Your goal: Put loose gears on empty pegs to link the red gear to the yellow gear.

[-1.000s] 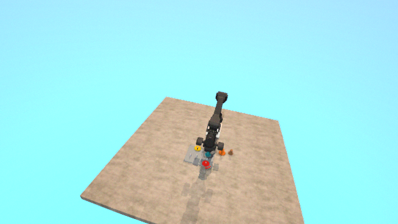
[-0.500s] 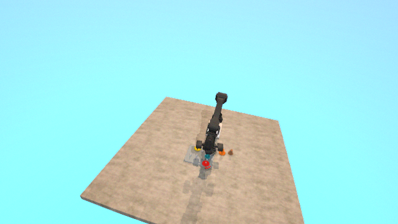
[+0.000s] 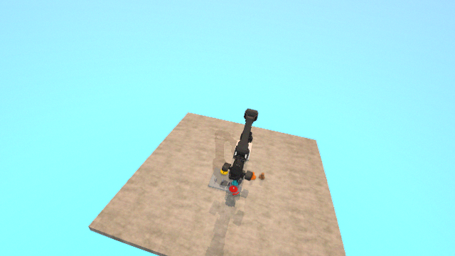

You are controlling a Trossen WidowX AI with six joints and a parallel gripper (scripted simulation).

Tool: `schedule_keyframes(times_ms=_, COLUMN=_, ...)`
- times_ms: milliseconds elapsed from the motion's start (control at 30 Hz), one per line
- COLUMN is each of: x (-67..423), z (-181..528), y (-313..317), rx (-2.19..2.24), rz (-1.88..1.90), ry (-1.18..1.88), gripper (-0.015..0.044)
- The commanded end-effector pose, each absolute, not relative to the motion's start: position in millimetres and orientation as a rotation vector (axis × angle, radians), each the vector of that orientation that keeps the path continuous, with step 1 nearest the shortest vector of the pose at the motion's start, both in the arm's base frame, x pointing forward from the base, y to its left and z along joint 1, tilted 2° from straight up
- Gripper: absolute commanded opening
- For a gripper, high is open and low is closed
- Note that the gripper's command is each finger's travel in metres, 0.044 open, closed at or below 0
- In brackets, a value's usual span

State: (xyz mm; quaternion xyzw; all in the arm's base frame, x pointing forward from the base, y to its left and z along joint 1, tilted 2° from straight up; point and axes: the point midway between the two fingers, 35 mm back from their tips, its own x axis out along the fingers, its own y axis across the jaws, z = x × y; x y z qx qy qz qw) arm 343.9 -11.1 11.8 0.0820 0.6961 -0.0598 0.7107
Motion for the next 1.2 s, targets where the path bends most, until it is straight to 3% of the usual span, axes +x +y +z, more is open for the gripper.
schedule_keyframes(times_ms=0, x=342.3, z=8.9, y=-11.4, rx=0.257, rz=-0.207, ry=1.543, gripper=0.0)
schedule_keyframes(times_ms=833, x=342.6, z=6.3, y=-11.7, rx=-0.115, rz=0.158, ry=1.545, gripper=0.0)
schedule_keyframes(times_ms=1167, x=343.1, z=4.5, y=-10.7, rx=0.003, rz=0.044, ry=1.551, gripper=0.0)
